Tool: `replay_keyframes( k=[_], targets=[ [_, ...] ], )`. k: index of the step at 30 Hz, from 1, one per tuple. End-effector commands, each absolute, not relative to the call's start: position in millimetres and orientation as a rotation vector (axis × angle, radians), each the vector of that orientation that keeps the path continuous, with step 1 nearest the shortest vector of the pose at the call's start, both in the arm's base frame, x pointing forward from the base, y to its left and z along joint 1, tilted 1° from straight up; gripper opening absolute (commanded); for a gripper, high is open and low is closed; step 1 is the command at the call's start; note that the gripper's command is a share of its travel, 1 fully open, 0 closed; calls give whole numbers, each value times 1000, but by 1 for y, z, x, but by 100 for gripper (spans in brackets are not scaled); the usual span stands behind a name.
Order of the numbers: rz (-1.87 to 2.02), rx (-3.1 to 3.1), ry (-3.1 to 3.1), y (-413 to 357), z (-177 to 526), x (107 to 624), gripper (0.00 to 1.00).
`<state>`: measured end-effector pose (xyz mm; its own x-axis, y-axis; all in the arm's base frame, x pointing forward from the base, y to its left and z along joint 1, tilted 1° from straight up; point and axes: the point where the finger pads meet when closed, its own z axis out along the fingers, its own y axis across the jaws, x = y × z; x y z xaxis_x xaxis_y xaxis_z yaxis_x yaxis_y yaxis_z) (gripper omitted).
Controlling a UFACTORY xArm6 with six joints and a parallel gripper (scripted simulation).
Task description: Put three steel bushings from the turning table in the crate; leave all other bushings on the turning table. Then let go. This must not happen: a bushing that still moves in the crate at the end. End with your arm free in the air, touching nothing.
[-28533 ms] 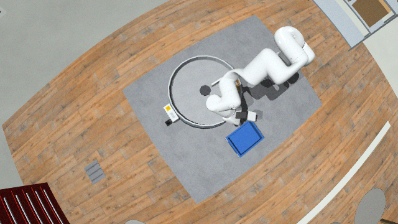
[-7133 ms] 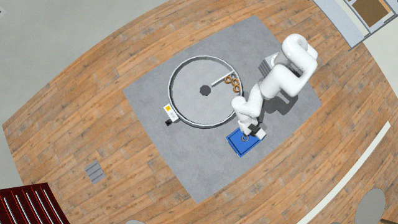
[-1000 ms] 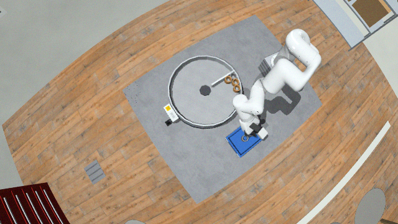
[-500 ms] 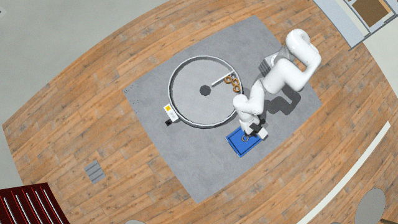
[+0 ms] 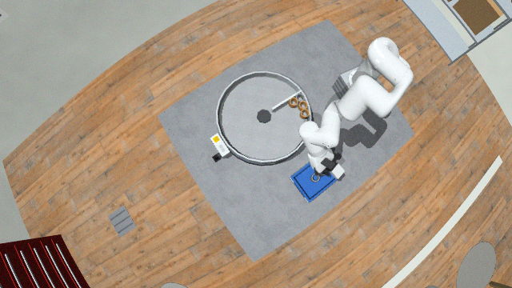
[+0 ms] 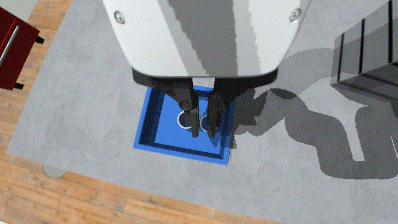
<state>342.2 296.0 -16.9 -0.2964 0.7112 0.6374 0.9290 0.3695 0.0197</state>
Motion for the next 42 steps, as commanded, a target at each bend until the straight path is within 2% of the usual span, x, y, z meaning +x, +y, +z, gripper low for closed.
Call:
replay_keyframes(
  k=[1,8,10,42],
  targets=[
    [-536,-1412,-2099,297,-16,343,11],
    [-536,-1412,-2100,275,-16,345,10],
    [-536,-1412,-2100,243,-16,345,10],
    [-537,-1411,-2100,47,-17,348,10]
  ],
)
